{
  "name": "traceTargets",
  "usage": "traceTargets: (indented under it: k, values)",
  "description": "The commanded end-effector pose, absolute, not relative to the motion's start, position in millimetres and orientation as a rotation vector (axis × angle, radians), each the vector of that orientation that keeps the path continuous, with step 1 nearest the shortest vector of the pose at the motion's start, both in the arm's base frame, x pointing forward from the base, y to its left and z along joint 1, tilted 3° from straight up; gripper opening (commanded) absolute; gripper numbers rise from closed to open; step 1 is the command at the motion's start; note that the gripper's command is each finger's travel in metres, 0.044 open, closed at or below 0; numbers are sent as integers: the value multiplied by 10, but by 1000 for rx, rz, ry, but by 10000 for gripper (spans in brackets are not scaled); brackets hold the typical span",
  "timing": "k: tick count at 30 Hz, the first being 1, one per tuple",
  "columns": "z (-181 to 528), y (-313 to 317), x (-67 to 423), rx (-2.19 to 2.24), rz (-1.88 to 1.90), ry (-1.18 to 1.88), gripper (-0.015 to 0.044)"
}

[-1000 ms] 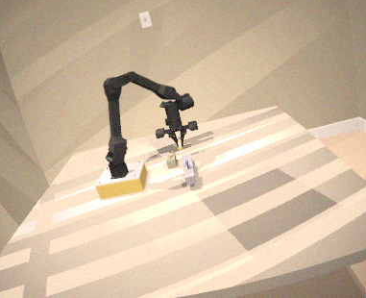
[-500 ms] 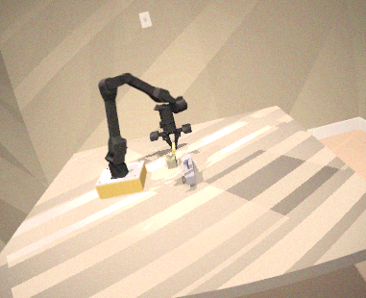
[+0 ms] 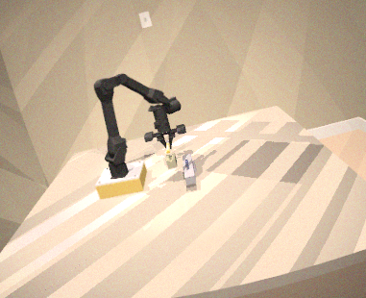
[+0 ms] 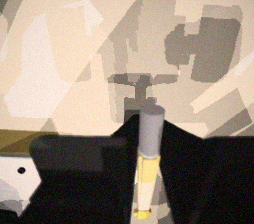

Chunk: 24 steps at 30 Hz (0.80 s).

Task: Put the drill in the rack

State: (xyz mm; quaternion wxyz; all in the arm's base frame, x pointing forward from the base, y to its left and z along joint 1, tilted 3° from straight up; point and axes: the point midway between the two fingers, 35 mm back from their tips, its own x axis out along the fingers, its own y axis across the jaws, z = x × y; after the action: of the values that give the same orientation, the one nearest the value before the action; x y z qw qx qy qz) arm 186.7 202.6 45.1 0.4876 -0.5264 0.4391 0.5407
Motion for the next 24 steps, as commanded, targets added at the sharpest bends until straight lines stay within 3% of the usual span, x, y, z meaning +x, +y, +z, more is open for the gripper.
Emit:
traceTargets:
  k: [1,24]
  values:
    - [397,2034,1866,-1277,1305,1062,0]
    - [97,2063,1876,-1277,1305,1062,0]
